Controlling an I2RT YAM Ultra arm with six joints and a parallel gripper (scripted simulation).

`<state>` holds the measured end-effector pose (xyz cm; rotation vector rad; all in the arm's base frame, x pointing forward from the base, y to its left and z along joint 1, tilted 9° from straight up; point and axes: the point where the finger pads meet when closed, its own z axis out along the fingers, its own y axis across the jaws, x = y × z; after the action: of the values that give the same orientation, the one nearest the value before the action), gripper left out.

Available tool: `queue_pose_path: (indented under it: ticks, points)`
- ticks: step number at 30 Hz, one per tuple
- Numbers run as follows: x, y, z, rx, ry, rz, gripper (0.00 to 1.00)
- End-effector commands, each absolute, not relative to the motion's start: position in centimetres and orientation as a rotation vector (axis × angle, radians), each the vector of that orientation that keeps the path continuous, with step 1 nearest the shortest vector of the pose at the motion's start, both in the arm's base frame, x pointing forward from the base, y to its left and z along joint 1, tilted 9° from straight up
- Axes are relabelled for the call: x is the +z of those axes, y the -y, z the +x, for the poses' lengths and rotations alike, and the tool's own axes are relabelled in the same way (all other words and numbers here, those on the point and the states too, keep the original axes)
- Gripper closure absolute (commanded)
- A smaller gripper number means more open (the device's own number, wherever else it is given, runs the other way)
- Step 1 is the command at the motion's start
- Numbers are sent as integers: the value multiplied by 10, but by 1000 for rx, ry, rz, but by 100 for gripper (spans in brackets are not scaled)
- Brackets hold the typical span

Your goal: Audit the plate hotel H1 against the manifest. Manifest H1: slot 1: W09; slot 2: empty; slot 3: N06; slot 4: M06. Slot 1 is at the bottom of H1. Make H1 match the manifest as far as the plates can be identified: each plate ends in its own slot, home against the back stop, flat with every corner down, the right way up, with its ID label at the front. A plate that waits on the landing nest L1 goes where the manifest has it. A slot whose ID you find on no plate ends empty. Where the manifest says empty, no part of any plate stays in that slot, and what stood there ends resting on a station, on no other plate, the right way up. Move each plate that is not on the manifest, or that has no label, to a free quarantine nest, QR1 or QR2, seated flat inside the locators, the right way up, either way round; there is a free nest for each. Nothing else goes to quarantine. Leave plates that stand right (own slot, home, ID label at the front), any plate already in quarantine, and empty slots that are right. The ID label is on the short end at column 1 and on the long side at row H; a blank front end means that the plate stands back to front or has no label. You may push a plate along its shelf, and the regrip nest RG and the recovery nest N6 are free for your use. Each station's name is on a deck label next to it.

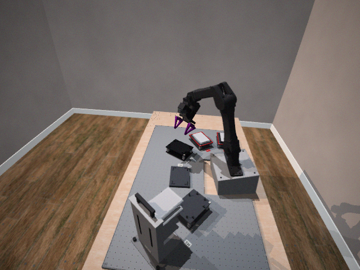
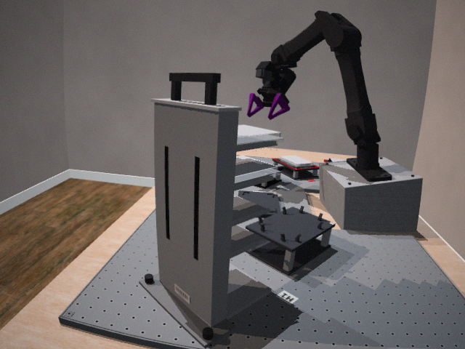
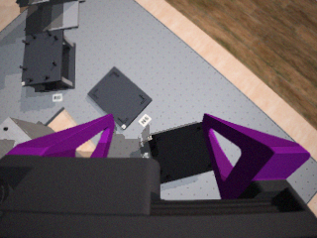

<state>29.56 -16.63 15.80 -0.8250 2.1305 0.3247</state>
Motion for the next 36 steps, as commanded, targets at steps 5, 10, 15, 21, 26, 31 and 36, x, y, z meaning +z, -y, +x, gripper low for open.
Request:
queue_pose_path:
  ticks: [5,10,15,21,26,31,36]
  points:
    - [168,156,297,301,-2048,-932,0]
    - [169,143,298,302,-2047,-932,0]
    - [169,126,300,302,-2047,-932,0]
    - [169,106,302,302,-2046,-932,0]
    - [170,96,303,303,-2046,-932,0]
    - [170,80,305,303,-2045,-932,0]
    - [171,63,307,303,-2045,-932,0]
